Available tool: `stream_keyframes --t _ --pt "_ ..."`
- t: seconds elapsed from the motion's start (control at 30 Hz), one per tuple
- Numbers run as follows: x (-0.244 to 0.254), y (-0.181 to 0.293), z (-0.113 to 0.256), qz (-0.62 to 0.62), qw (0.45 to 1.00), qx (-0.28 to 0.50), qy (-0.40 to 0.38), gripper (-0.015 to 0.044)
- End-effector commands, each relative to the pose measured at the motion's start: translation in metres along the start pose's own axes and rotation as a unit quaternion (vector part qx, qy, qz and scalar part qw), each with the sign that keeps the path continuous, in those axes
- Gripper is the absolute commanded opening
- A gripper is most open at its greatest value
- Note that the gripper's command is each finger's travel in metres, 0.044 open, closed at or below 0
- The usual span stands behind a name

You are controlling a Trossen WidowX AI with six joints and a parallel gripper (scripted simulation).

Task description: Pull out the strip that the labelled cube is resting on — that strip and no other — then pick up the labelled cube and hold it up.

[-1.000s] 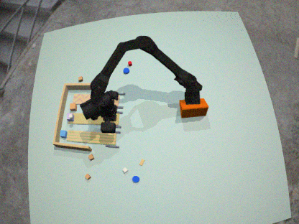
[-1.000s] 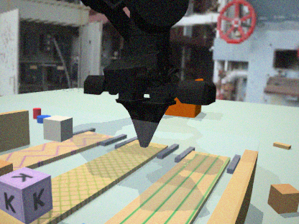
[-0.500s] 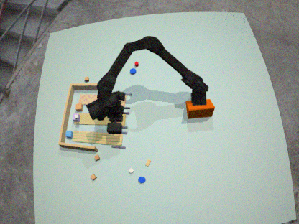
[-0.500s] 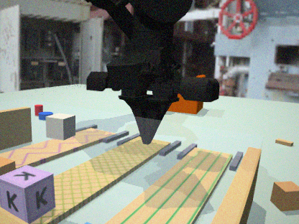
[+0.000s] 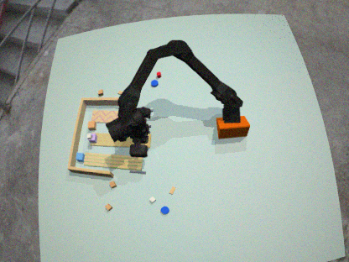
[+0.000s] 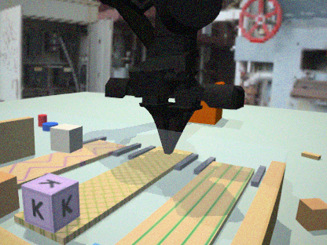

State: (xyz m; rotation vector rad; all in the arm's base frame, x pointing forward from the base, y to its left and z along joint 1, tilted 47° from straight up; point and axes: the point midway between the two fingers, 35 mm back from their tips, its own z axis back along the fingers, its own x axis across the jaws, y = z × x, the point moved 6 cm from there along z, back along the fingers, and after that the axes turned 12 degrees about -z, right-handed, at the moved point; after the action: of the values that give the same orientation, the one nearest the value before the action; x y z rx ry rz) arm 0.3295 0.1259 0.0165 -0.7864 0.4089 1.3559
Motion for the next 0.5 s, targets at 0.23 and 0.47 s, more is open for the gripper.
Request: stream_keyframes --t 0.23,0.47 --pt "-0.005 0.021 -0.006 0.002 1.000 0.011 0.003 0.0000" --pt "-0.007 0.031 -0.006 0.002 1.000 0.011 0.003 0.0000"
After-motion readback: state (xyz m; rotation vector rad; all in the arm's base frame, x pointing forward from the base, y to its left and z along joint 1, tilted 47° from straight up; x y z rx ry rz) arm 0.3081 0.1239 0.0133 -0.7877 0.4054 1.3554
